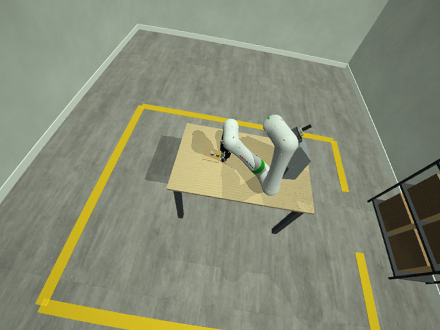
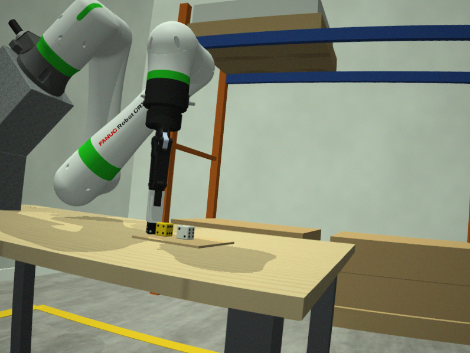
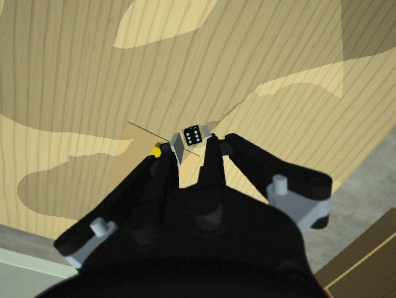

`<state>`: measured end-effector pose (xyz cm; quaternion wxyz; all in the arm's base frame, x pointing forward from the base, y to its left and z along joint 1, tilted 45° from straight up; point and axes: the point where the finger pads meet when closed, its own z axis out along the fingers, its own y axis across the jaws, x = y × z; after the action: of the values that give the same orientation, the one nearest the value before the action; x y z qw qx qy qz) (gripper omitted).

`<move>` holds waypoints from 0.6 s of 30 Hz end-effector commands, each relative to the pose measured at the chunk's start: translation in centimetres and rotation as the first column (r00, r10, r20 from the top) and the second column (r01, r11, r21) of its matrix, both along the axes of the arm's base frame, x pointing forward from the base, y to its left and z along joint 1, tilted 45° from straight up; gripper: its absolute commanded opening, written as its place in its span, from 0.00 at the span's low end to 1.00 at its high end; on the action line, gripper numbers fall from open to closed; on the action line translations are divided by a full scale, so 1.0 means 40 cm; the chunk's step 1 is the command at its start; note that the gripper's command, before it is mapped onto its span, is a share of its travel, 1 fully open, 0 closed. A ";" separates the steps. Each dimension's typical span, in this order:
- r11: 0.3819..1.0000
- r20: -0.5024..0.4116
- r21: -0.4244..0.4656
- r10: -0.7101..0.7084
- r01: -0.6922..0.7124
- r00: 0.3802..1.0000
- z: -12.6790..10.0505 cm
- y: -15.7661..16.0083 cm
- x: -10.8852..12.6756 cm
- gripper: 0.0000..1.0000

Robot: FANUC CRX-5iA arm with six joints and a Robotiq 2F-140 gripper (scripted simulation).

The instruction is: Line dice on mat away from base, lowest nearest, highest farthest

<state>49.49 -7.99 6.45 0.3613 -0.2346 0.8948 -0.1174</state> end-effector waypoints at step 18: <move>1.000 0.001 0.000 0.000 0.000 1.000 -0.039 -0.002 0.039 0.25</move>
<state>51.04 -8.08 4.90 0.3615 -0.2346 0.8947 -0.1174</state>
